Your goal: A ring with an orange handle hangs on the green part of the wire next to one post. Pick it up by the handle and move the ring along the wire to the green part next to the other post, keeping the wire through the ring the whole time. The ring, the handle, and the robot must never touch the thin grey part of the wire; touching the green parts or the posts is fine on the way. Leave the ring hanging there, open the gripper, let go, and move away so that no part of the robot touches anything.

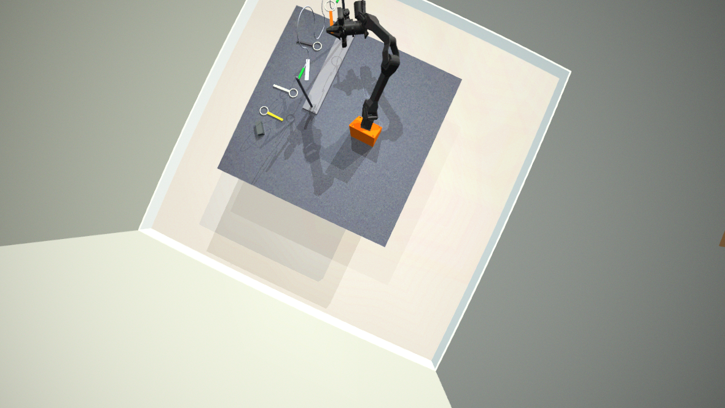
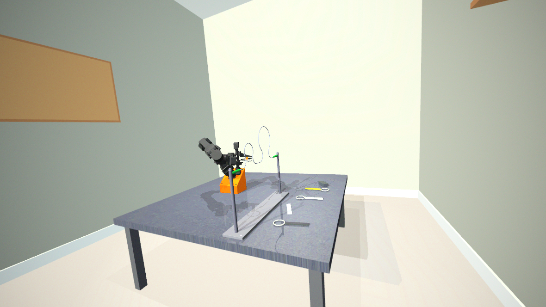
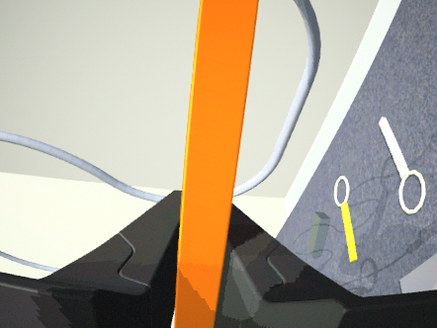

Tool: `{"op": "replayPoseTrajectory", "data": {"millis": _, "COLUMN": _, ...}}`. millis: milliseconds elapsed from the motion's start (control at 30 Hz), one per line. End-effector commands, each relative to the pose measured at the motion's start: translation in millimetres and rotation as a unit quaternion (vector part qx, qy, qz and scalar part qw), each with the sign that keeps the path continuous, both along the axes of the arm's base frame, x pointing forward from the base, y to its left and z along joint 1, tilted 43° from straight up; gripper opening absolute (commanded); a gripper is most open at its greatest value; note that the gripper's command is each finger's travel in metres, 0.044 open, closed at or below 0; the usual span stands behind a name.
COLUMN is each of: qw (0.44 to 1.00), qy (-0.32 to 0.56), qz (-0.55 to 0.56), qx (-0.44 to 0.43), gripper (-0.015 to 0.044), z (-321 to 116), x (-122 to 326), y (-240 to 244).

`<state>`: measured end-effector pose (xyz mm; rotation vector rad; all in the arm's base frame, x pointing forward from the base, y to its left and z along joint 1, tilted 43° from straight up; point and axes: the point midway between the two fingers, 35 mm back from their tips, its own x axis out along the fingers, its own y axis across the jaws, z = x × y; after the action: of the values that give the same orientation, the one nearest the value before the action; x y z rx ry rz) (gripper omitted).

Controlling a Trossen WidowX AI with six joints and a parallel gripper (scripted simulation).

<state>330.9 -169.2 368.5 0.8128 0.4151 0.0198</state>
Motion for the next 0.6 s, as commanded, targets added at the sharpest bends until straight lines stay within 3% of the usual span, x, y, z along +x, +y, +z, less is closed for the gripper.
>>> {"op": "replayPoseTrajectory", "data": {"millis": 0, "qw": 1.000, "qy": -0.010, "qz": 0.002, "qx": 0.028, "gripper": -0.0150, "z": 10.3, "x": 0.4, "y": 8.6}}
{"op": "replayPoseTrajectory", "data": {"millis": 567, "qw": 0.995, "qy": -0.021, "qz": 0.001, "qx": 0.095, "gripper": -0.0150, "z": 29.8, "x": 3.2, "y": 22.6}}
